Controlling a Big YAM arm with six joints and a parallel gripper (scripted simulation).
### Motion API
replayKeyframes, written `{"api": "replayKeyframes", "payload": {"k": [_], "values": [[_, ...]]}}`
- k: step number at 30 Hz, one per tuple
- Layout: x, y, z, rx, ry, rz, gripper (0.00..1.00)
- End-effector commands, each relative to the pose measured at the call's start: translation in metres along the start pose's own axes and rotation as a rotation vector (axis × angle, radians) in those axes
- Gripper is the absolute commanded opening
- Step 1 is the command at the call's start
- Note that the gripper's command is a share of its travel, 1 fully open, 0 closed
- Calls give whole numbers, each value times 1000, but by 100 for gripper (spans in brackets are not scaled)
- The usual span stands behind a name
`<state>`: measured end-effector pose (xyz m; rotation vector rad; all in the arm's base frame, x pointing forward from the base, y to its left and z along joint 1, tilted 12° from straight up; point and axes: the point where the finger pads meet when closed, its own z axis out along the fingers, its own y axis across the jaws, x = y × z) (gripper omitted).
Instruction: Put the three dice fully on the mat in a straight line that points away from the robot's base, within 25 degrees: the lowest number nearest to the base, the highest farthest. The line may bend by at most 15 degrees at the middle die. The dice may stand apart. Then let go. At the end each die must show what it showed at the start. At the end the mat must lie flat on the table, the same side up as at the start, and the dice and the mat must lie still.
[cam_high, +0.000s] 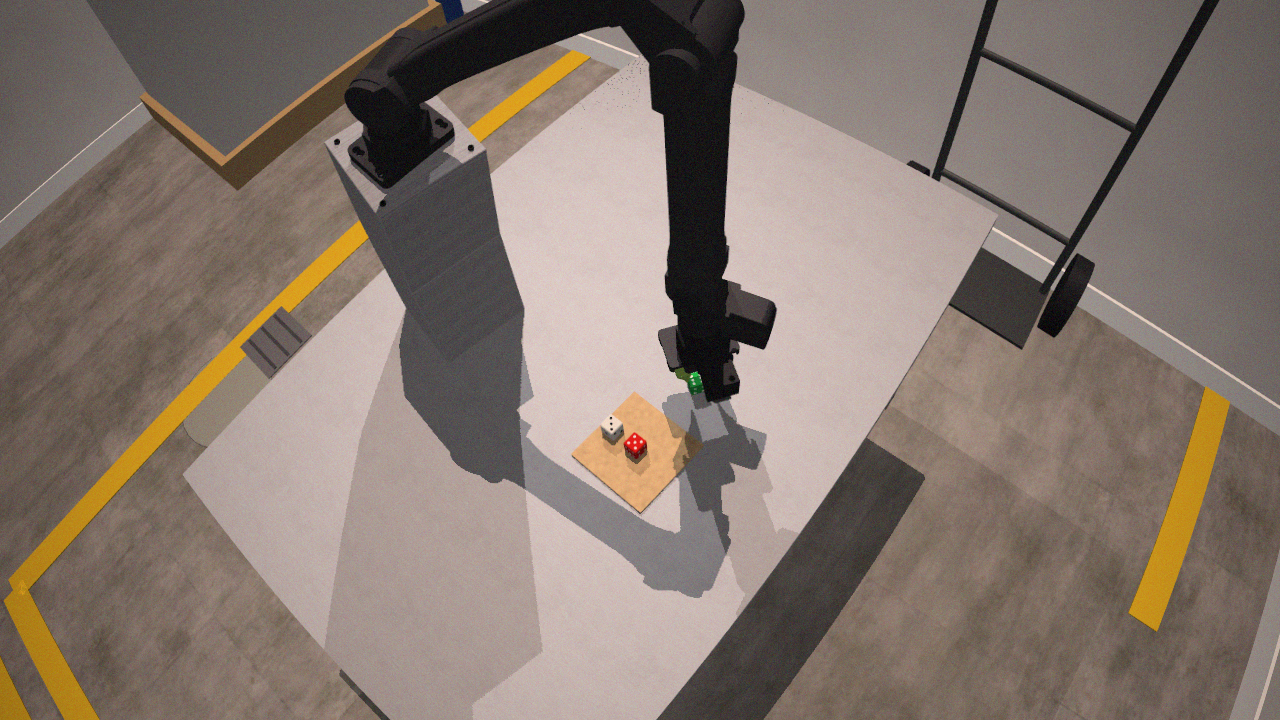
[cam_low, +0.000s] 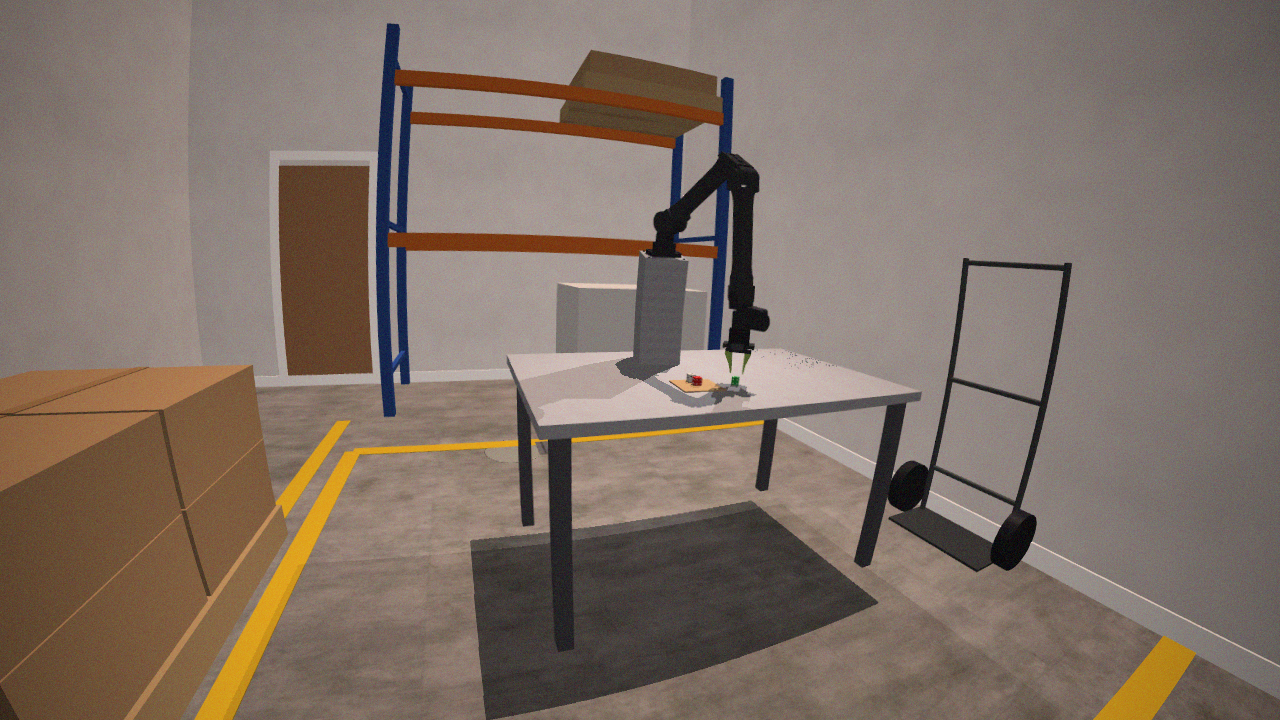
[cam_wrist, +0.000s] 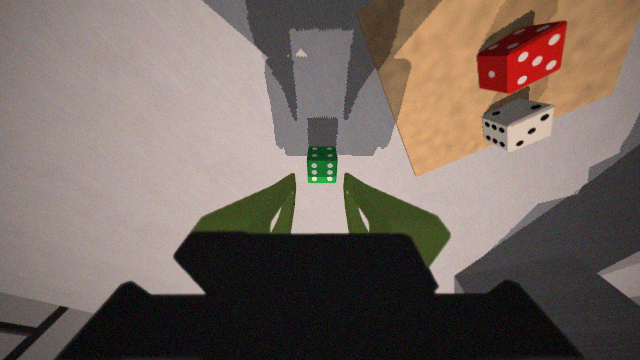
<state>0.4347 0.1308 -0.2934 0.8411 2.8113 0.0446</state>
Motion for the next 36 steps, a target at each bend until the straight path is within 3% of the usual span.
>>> {"api": "replayKeyframes", "payload": {"k": [1, 36], "values": [[-3, -2, 7, -3, -4, -1, 39], [-1, -4, 8, 1, -1, -1, 39]]}}
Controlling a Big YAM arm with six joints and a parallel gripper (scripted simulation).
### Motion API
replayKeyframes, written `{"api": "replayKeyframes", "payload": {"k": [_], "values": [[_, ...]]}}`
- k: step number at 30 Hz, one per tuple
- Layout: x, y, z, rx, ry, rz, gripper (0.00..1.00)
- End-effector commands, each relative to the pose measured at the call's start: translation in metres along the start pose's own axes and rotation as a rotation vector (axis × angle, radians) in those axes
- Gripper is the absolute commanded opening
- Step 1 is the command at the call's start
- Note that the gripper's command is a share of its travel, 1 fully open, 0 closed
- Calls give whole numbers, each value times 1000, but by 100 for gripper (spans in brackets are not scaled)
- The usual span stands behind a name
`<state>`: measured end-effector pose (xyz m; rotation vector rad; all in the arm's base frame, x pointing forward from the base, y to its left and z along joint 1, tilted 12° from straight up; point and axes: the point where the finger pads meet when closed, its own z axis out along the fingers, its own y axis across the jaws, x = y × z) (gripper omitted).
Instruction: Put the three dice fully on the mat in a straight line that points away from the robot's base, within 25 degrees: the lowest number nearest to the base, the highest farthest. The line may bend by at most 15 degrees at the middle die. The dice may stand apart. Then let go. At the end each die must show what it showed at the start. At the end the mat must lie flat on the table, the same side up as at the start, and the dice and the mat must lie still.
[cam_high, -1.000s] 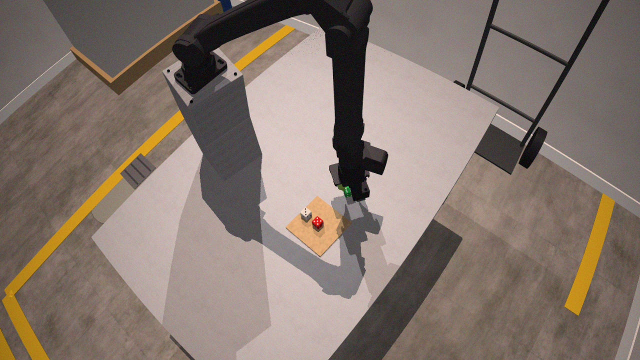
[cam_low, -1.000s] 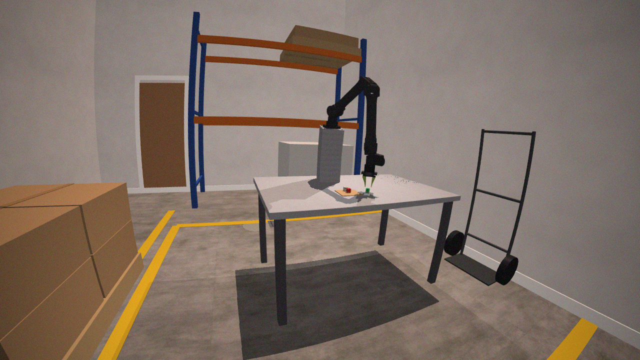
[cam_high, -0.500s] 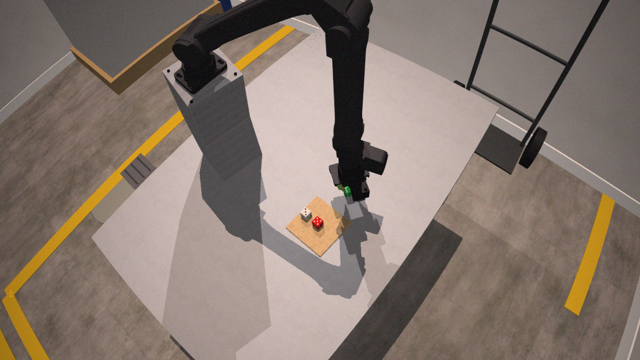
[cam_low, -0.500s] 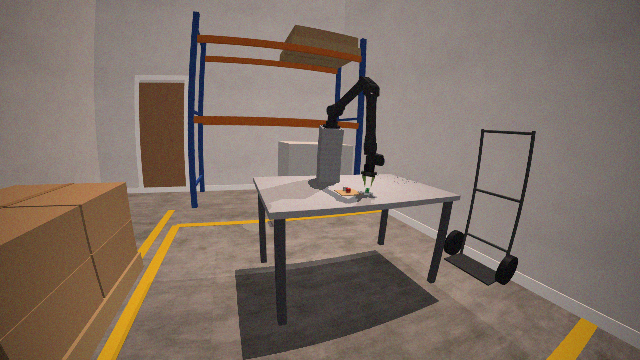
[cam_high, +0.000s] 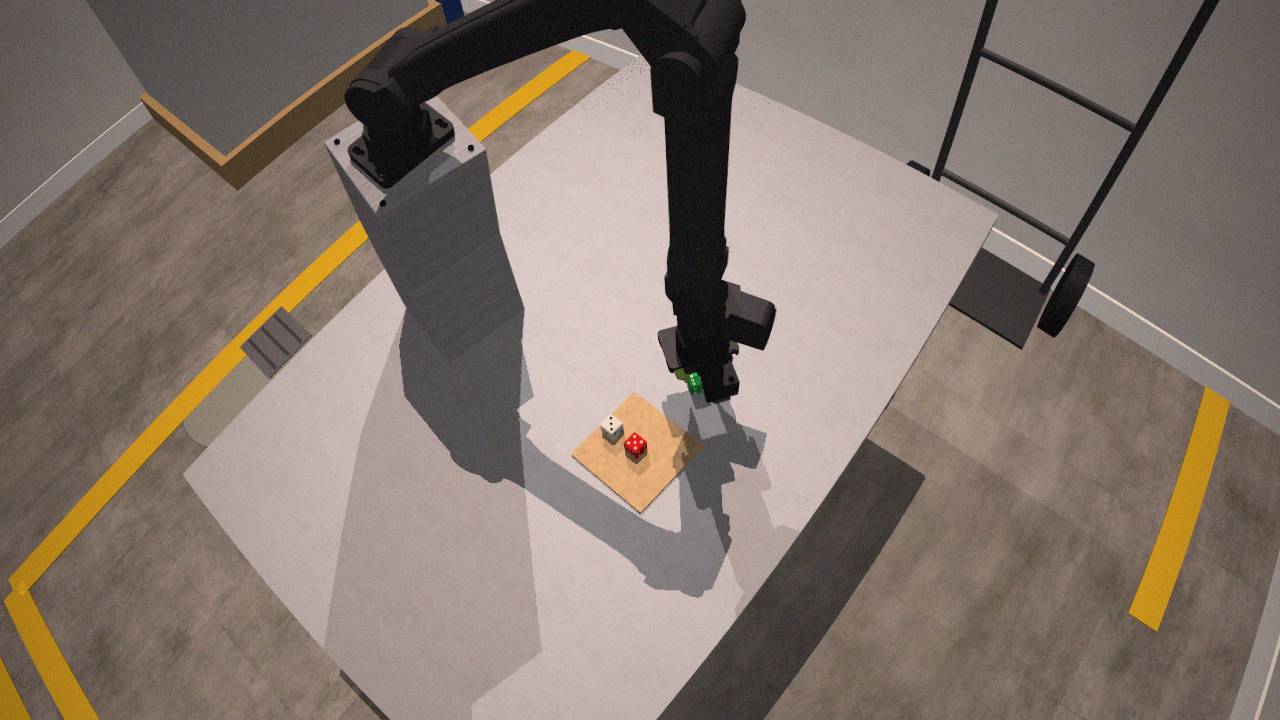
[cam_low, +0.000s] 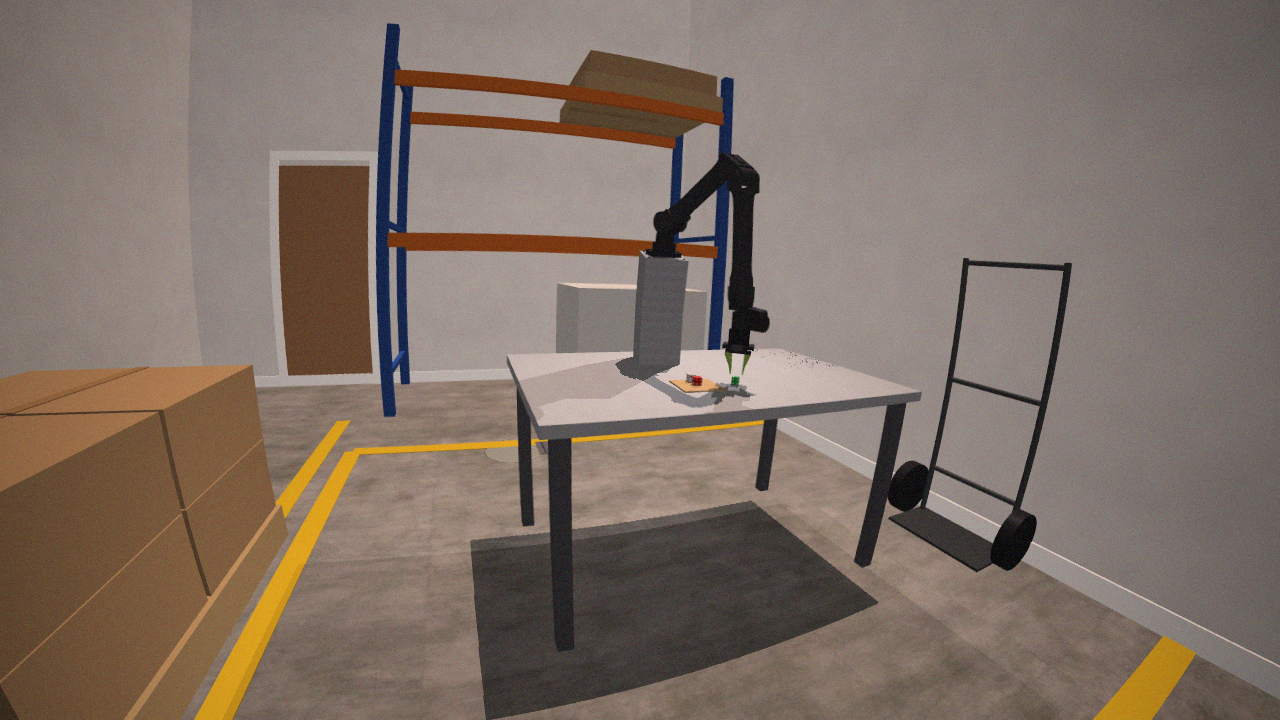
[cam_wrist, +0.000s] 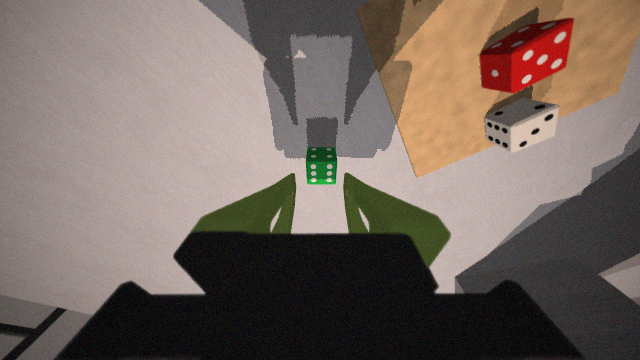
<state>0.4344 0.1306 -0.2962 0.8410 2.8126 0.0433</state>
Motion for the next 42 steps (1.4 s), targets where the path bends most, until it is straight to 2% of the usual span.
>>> {"api": "replayKeyframes", "payload": {"k": [1, 42], "values": [[-2, -3, 5, 0, -2, 0, 39], [1, -8, 5, 5, 3, -1, 39]]}}
